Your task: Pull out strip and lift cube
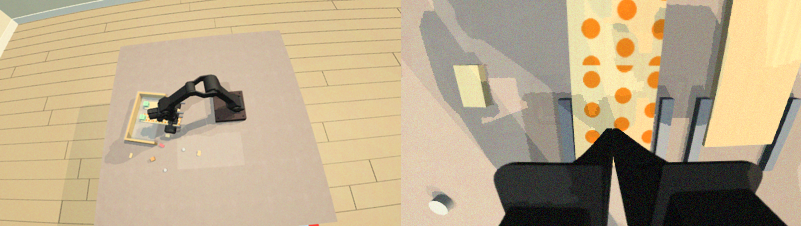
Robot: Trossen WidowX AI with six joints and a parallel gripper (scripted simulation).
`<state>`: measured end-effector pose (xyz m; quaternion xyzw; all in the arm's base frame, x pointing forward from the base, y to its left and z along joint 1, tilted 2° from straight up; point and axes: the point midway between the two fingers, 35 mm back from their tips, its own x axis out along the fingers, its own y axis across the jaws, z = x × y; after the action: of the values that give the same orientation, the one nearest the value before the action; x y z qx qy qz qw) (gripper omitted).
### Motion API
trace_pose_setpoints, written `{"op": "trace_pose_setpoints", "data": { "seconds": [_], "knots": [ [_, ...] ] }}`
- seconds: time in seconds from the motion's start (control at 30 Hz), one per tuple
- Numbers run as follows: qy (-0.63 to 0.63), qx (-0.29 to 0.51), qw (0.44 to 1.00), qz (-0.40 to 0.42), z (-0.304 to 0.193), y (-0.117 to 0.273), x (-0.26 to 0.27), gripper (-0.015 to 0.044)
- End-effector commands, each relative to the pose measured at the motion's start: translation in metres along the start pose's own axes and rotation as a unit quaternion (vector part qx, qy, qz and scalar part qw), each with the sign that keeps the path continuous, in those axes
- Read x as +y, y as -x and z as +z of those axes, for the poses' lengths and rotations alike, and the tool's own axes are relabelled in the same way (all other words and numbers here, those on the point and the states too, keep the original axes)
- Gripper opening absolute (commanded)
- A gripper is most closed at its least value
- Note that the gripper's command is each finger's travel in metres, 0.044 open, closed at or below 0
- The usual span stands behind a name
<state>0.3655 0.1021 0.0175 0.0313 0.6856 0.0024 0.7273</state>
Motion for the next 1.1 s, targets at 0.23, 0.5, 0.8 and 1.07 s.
{"op": "trace_pose_setpoints", "data": {
  "seconds": [0.23, 0.5, 0.8, 1.07],
  "knots": [
    [-0.001, 0.008, 1.000, -0.002, -0.022, -0.004, 0.000, 0.0000],
    [-0.001, 0.008, 1.000, -0.002, -0.035, -0.004, -0.001, 0.0000],
    [-0.001, 0.009, 1.000, -0.002, -0.048, -0.004, -0.001, 0.0000],
    [-0.001, 0.009, 1.000, -0.002, -0.060, -0.004, -0.001, 0.0000]
  ]
}}
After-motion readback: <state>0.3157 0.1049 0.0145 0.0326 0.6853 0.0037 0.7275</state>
